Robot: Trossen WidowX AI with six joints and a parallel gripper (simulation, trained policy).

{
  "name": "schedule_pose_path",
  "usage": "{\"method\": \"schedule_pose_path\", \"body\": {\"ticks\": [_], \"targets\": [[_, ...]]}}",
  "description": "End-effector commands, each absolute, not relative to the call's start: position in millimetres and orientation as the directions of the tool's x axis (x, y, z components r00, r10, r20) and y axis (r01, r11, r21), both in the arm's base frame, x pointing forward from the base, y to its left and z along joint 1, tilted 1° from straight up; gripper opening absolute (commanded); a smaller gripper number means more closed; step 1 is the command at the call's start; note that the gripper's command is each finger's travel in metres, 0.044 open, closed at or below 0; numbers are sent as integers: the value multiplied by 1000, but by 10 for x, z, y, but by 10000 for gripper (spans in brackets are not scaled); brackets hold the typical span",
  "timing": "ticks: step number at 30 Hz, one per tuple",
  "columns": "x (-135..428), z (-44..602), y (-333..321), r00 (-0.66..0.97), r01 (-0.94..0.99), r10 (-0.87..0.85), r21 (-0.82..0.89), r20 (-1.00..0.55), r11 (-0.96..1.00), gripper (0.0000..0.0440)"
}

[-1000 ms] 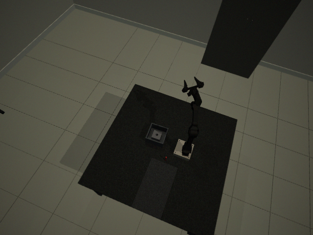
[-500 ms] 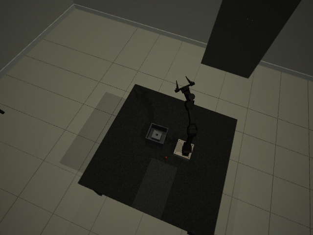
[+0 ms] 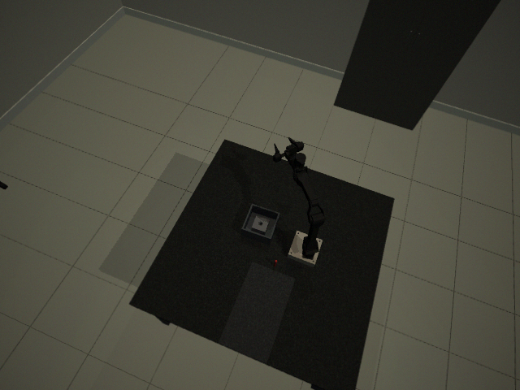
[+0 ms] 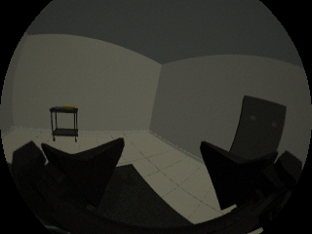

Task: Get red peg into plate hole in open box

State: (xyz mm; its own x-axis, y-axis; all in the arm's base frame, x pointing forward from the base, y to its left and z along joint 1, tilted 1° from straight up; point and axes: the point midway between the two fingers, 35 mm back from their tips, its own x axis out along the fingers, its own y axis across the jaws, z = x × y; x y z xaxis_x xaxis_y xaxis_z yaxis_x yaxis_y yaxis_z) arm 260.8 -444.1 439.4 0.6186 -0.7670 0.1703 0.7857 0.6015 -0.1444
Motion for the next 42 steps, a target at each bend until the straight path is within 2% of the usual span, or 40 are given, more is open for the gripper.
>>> {"method": "schedule_pose_path", "body": {"ticks": [1, 12, 24, 33, 42], "targets": [[2833, 4058, -4376, 634, 773, -771, -84, 57, 629, 440], [3478, 3227, -3776, 663, 734, -695, 60, -277, 676, 440], [3922, 2536, -2530, 621, 702, -502, 142, -602, 698, 440], [3896, 2193, -1465, 530, 679, -346, 144, -774, 719, 440], [3560, 1926, -533, 382, 673, -228, 100, -896, 733, 440]]}}
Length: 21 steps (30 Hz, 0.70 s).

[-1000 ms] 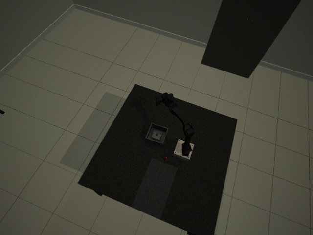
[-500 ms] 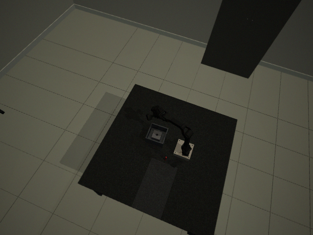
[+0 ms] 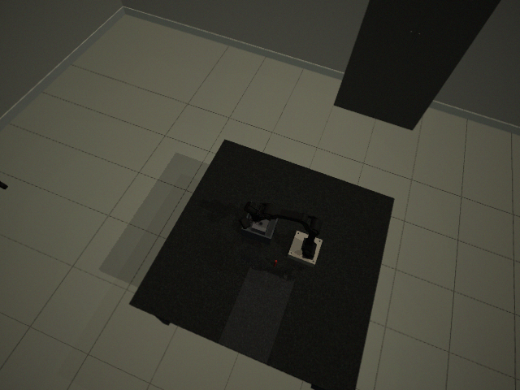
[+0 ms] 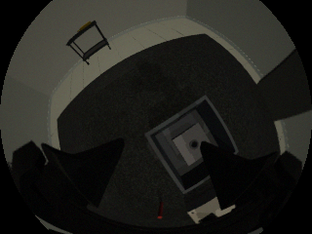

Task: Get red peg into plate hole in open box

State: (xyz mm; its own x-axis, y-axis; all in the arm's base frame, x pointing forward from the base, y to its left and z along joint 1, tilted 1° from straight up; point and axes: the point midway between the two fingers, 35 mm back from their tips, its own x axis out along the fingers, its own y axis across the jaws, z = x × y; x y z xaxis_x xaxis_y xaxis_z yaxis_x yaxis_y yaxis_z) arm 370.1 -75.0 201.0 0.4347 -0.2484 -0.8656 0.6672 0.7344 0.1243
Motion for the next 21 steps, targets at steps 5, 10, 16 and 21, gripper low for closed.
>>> {"method": "schedule_pose_path", "body": {"ticks": [5, 10, 16, 21], "targets": [[3280, 1804, -125, 281, 681, -190, 55, -941, 731, 440], [2969, 1694, 201, 175, 693, -173, -3, -969, 721, 440], [2597, 1561, 504, 52, 707, -174, -86, -983, 702, 440], [2321, 1436, 699, -35, 711, -188, -157, -982, 686, 440]]}}
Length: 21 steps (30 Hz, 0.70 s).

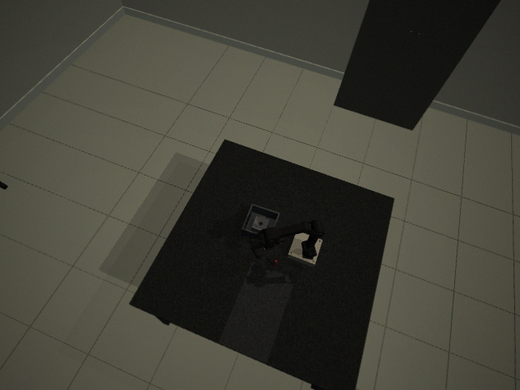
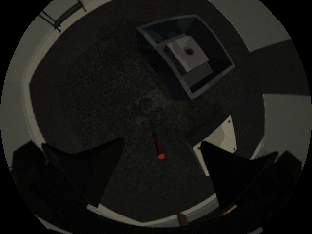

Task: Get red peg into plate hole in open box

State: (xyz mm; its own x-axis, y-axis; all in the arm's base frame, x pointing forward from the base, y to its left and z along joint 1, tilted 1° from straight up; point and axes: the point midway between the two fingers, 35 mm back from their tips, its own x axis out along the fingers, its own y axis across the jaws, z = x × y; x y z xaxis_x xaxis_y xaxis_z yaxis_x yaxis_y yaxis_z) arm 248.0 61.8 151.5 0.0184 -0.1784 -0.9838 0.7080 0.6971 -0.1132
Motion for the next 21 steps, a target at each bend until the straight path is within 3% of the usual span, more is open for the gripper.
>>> {"method": "schedule_pose_path", "body": {"ticks": [1, 10, 21], "targets": [[2273, 1408, 732, -49, 710, -192, -170, -980, 683, 440], [1979, 1101, 927, -124, 700, -230, -249, -965, 669, 440], [1901, 622, 980, -101, 682, -278, -270, -955, 680, 440]]}}
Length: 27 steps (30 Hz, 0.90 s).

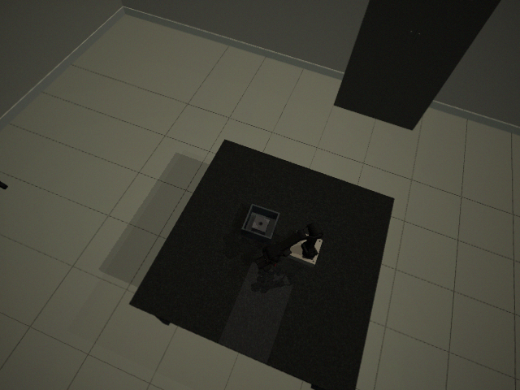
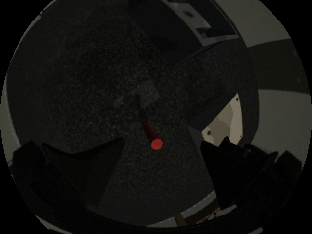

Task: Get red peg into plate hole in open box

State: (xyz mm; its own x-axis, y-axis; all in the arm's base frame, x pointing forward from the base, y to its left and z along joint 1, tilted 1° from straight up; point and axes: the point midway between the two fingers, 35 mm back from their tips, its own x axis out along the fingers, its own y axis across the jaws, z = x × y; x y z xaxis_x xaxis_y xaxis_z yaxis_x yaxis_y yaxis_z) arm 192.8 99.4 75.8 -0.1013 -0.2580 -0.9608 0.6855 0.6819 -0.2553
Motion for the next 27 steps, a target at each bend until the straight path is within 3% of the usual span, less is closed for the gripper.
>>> {"method": "schedule_pose_path", "body": {"ticks": [1, 12, 14, 27], "targets": [[1899, 576, 979, -96, 680, -281, -269, -955, 682, 440], [1883, 134, 930, -46, 663, -303, -256, -952, 703, 430], [1863, 72, 916, -50, 659, -306, -262, -951, 705, 393], [1760, -90, 839, -120, 644, -335, -330, -934, 690, 52]]}}
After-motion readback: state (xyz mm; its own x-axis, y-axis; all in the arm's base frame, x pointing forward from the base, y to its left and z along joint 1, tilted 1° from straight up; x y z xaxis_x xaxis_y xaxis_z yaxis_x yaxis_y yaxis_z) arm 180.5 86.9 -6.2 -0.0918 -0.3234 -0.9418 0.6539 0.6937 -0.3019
